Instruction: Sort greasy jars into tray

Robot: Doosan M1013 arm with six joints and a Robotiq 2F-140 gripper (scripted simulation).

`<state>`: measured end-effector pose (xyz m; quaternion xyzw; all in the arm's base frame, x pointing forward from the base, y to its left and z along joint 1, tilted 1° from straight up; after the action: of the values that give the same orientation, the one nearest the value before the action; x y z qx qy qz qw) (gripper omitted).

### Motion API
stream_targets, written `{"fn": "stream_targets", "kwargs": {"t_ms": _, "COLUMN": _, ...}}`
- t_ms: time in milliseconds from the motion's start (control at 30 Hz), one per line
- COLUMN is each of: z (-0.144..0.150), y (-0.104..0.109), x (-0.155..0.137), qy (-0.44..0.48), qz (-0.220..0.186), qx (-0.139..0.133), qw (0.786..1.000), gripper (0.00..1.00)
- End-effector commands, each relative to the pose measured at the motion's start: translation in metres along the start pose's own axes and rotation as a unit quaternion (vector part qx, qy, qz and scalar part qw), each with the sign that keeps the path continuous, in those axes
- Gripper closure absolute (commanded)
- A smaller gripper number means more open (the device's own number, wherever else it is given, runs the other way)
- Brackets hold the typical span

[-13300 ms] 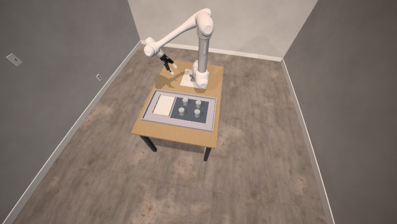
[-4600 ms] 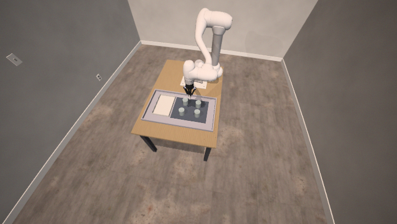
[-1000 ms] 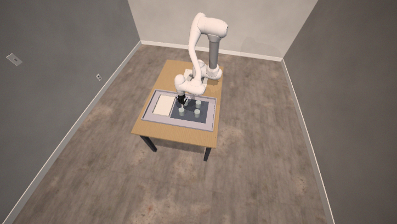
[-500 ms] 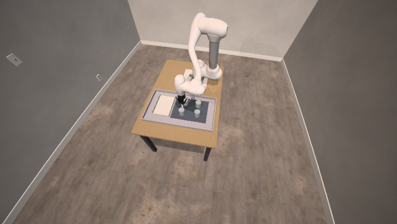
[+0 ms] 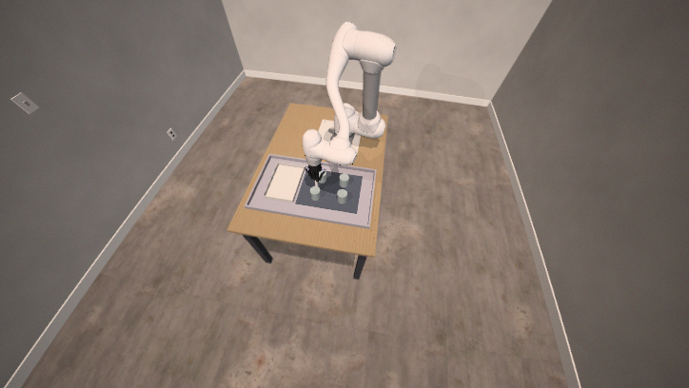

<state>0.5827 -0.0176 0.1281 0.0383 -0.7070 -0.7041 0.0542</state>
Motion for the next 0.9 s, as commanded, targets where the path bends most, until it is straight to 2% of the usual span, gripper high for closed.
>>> {"fn": "stream_targets", "kwargs": {"t_ms": 0, "z": 0.0, "y": 0.0001, "x": -0.0002, "qy": 0.0, "qz": 0.0, "qx": 0.0, "qw": 1.0, "gripper": 1.0}}
{"fn": "stream_targets", "kwargs": {"t_ms": 867, "z": 0.0, "y": 0.0001, "x": -0.0032, "qy": 0.0, "qz": 0.0, "qx": 0.0, "qw": 1.0, "gripper": 1.0}}
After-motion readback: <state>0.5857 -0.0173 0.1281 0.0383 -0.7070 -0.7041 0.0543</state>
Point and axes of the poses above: the point where the finger pads meet when closed, its own y axis back along the fingers, its own z axis across the jaws, x = y × z, the point moved 5 cm from there along y, back along the fingers, and after that the axes turned 1 degree about y, right-handed, at the moved point
